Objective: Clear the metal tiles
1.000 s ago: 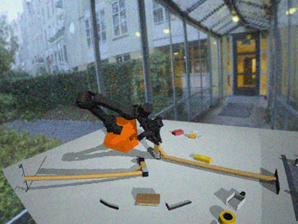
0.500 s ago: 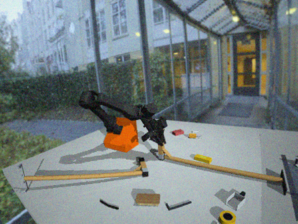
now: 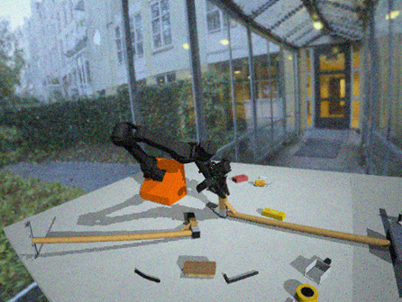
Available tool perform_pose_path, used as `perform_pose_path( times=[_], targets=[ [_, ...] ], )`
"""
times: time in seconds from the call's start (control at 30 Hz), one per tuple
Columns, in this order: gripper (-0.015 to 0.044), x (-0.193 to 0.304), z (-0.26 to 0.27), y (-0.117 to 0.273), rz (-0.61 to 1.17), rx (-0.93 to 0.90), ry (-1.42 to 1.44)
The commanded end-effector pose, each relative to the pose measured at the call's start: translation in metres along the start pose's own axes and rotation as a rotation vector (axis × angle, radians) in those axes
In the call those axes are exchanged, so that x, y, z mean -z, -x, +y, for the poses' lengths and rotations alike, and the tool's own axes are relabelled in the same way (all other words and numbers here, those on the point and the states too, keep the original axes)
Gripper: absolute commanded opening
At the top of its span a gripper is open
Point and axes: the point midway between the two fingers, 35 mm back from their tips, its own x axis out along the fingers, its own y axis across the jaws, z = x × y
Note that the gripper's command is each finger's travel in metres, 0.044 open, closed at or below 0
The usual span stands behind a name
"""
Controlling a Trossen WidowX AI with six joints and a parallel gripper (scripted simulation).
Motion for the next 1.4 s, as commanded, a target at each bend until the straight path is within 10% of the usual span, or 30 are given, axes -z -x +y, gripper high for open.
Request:
perform_pose_path(
  times=[0.0, 1.37],
  targets=[
    [0.0, -0.011, -0.002, -0.003, -0.016, -0.001, -0.007],
    [0.0, -0.059, -0.018, -0.039, -0.02, 0.001, -0.008]
  ],
)
